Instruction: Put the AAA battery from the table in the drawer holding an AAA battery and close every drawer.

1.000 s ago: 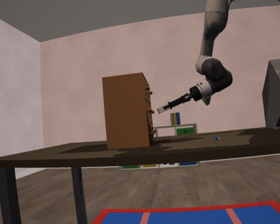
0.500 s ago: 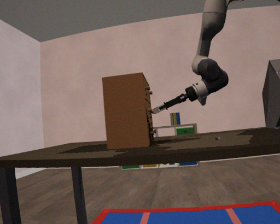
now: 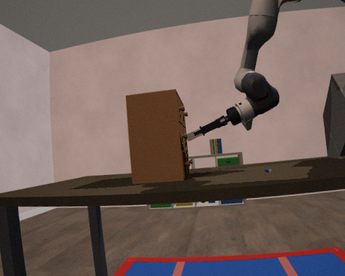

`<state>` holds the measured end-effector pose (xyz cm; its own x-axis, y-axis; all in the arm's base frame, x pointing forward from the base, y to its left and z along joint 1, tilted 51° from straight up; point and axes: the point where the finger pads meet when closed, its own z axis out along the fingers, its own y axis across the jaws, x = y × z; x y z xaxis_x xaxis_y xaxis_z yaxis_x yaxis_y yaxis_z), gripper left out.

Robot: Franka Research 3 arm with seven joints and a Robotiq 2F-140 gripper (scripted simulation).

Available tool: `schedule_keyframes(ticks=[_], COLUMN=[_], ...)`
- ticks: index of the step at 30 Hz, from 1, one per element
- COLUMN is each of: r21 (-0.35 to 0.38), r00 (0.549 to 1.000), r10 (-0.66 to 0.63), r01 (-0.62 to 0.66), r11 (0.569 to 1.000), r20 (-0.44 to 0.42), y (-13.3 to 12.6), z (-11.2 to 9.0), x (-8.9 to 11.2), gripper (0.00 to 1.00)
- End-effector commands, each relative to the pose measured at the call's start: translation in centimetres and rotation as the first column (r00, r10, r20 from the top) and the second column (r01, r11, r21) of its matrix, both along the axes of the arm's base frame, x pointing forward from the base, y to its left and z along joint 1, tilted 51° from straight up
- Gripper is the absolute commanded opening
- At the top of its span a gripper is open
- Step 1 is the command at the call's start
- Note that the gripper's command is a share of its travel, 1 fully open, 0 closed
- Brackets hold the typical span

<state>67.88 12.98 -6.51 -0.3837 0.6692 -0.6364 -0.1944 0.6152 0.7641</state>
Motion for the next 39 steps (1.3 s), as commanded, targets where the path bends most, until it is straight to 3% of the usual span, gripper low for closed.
schedule_keyframes(ticks=[1,18,19,39], r21=[0.007,0.007,0.007,0.007], r00=[1.000,1.000,1.000,1.000], r10=[-0.003,-0.003,-0.003,-0.003], r01=[0.003,0.003,0.003,0.003], r11=[1.000,1.000,1.000,1.000], r20=[-0.007,-0.007,-0.007,-0.007], y=[0.01,0.01,0.01,0.01], z=[-0.10,-0.10,-0.10,-0.10], x=[0.07,0.07,0.07,0.07], gripper=[0.20,0.20,0.08,0.08])
